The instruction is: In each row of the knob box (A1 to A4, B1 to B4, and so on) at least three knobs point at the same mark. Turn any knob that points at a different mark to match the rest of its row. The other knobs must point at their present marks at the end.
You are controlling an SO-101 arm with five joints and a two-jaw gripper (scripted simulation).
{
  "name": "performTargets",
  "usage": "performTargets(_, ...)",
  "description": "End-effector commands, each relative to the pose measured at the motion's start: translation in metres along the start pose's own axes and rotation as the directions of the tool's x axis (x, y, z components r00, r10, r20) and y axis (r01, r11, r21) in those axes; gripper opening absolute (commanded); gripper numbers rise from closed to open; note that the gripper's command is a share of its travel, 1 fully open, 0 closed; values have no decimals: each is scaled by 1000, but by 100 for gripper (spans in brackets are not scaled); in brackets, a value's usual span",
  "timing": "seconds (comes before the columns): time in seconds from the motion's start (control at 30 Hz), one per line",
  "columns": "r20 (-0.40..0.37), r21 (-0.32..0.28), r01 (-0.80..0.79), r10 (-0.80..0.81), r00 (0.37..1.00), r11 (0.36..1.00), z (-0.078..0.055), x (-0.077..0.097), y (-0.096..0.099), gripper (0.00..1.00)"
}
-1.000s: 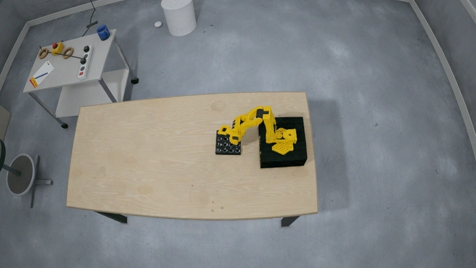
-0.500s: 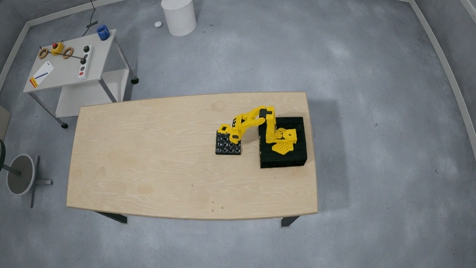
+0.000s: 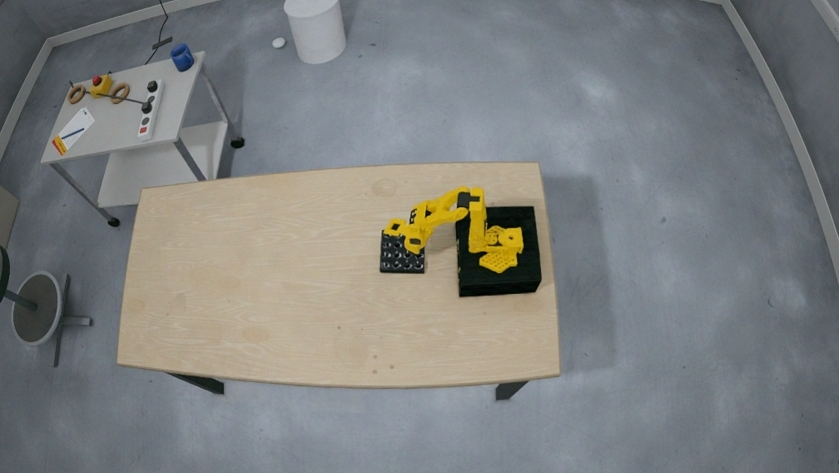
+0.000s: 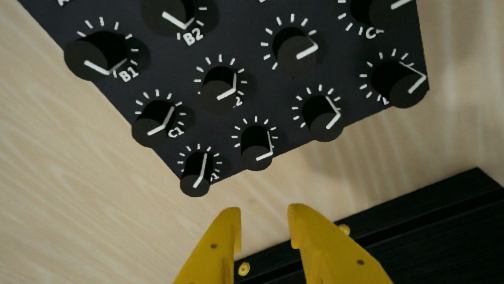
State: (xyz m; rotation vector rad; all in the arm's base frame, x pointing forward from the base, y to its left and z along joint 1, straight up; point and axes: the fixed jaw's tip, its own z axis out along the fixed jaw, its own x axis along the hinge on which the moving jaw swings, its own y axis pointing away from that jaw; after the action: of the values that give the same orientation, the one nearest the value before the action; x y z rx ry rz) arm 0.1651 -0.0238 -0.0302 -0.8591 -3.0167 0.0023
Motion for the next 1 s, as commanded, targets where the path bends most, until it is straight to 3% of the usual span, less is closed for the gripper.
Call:
performTargets(0.0, 3, -2, 4, -4, 1000, 1000, -2, -1, 1, 8)
performTargets(0.97, 3, -2, -42, 42, 999, 999, -3, -6, 3, 8)
